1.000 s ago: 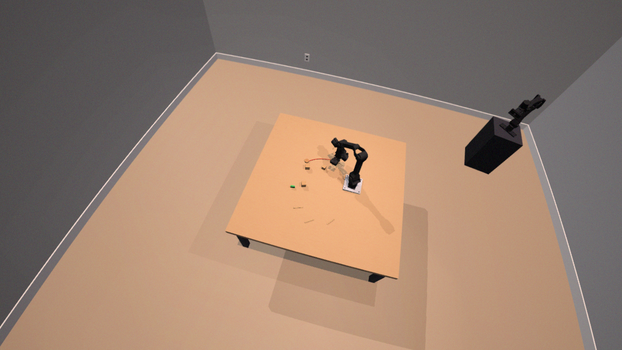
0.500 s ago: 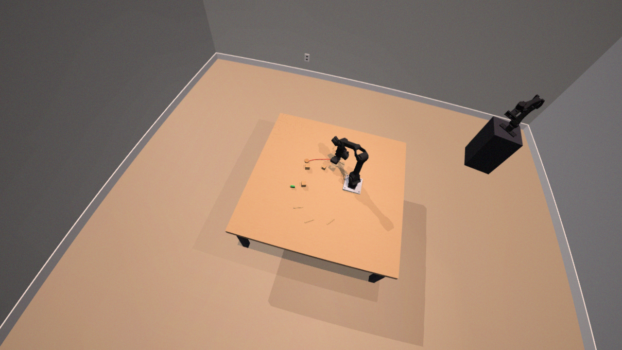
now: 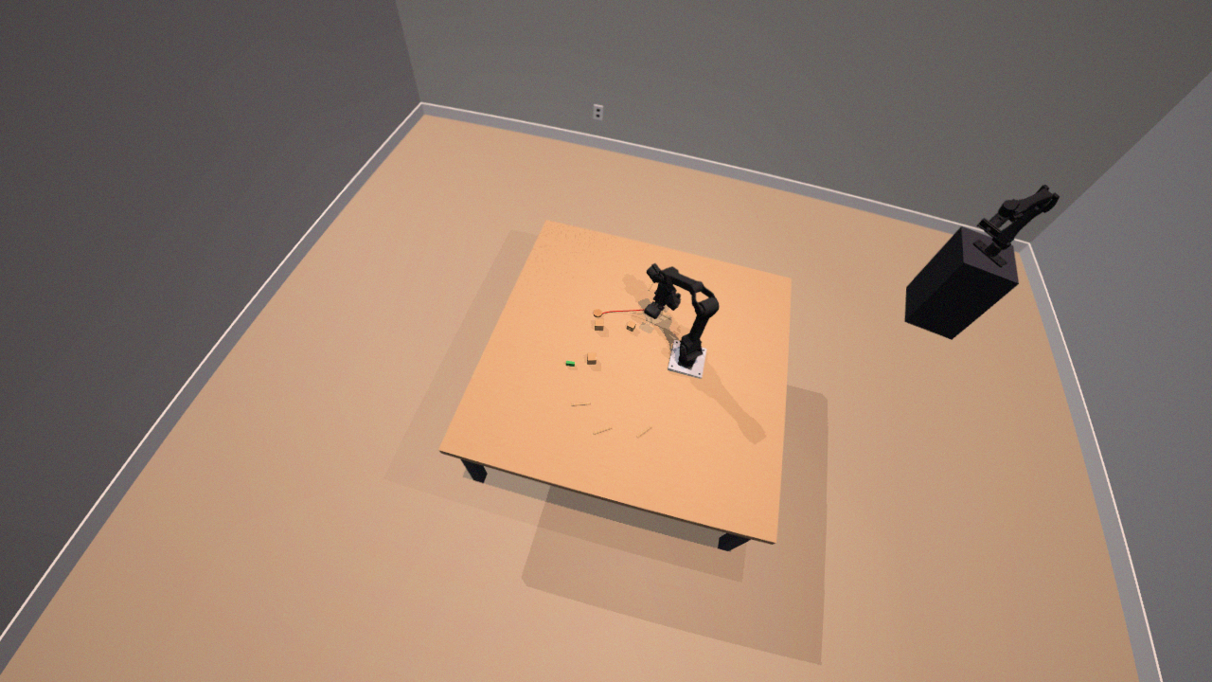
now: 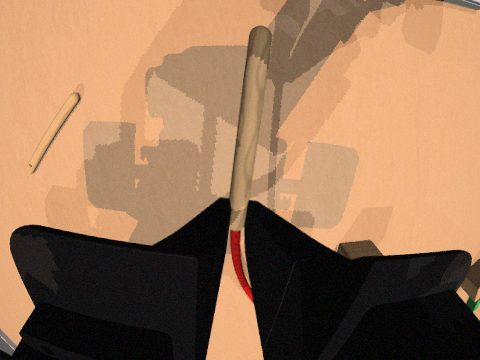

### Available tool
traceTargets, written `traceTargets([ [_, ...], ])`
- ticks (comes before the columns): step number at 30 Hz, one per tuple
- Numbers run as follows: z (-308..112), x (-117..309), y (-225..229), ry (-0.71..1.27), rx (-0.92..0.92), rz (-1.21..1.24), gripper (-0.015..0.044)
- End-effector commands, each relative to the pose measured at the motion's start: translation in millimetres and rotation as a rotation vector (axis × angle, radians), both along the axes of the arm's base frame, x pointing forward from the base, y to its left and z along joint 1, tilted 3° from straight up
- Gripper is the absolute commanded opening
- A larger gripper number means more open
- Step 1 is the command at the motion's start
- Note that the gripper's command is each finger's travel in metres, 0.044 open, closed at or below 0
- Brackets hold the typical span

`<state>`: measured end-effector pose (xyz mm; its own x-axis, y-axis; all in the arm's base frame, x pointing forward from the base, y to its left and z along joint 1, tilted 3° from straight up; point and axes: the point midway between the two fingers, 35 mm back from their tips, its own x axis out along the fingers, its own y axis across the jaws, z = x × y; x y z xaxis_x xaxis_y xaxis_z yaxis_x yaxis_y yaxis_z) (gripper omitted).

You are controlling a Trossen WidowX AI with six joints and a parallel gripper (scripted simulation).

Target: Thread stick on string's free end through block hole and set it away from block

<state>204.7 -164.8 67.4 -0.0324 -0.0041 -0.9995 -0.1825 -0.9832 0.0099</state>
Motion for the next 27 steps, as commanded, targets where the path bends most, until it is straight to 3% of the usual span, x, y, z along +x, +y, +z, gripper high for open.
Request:
traceTargets([
  [1,0,0,0,0.0,0.0,0.0,0.0],
  [6,0,1,-1,0.0,0.002,0.053,0.0],
  [27,3,21,-7,0.001,0.024,0.805,0.0],
])
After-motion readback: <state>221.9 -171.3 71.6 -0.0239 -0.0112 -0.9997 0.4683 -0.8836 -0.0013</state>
